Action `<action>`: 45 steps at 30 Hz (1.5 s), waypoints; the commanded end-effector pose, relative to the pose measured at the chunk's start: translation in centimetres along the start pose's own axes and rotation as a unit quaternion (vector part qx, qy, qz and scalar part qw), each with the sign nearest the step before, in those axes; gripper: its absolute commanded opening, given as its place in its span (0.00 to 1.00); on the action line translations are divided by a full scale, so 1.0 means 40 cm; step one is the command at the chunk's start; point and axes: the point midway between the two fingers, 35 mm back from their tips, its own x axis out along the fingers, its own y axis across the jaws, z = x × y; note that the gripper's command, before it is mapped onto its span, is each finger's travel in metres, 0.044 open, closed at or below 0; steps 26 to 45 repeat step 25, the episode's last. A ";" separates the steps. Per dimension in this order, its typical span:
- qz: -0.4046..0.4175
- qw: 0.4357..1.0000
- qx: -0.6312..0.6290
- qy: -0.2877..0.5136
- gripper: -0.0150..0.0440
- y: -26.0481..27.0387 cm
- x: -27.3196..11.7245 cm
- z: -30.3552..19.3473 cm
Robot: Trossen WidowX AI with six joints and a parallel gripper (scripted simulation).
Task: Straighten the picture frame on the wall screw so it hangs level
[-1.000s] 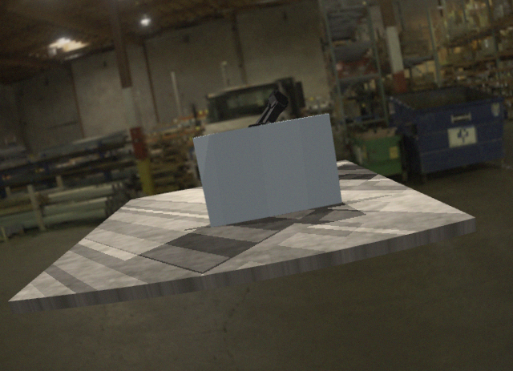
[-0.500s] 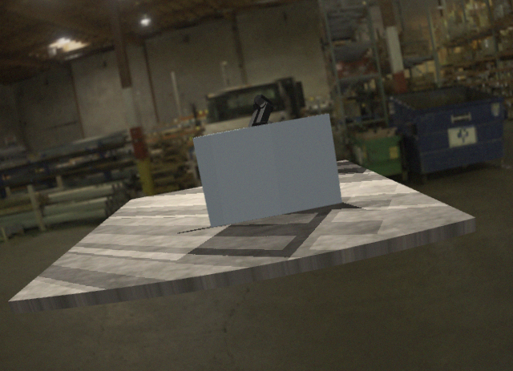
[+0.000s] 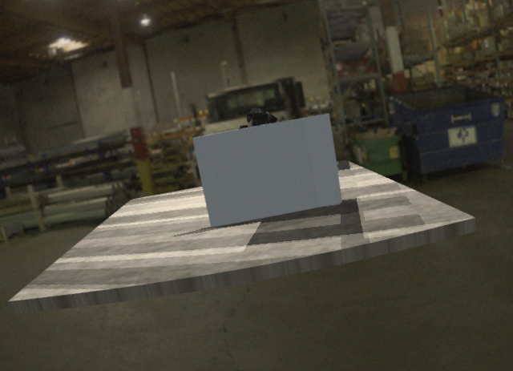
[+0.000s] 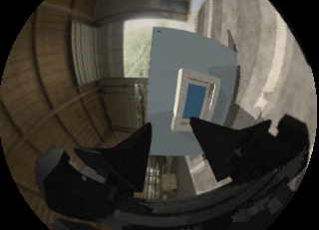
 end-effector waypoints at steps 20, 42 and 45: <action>0.007 1.000 -0.028 0.008 0.69 0.049 -0.038 -0.002; 0.007 1.000 -0.028 0.008 0.69 0.049 -0.038 -0.002; 0.007 1.000 -0.028 0.008 0.69 0.049 -0.038 -0.002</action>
